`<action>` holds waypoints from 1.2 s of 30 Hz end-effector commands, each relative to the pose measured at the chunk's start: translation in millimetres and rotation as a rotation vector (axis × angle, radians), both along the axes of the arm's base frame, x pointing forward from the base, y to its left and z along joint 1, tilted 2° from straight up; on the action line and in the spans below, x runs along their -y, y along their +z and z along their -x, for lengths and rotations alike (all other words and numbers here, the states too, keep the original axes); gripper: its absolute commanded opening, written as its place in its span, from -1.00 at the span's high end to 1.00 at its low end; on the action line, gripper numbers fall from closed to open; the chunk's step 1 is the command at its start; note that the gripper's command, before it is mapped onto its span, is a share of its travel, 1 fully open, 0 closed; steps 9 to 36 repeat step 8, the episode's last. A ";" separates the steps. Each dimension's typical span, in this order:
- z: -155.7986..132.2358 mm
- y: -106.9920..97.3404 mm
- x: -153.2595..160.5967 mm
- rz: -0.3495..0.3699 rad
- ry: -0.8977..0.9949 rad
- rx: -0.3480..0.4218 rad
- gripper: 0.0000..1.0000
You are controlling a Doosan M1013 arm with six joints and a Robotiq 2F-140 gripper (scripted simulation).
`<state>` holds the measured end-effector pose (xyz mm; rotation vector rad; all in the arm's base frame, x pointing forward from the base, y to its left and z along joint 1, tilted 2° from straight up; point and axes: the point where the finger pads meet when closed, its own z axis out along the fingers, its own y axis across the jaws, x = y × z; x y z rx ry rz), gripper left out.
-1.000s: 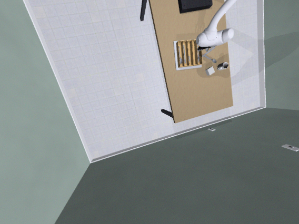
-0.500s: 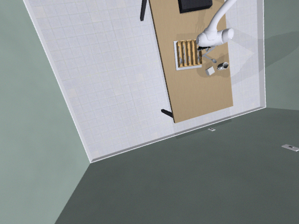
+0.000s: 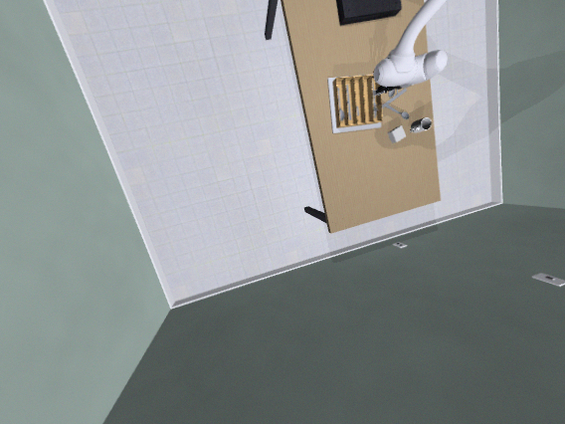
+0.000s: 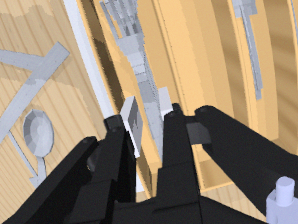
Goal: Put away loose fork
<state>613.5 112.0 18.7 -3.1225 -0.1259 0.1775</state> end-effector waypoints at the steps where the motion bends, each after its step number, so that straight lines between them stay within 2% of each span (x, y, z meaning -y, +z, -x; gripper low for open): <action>1: -0.3 14.0 0.2 0.000 0.000 0.000 0.71; 7: -0.9 42.4 0.6 0.000 0.000 0.000 0.71; 36: -0.9 42.4 0.6 0.000 0.000 0.000 0.71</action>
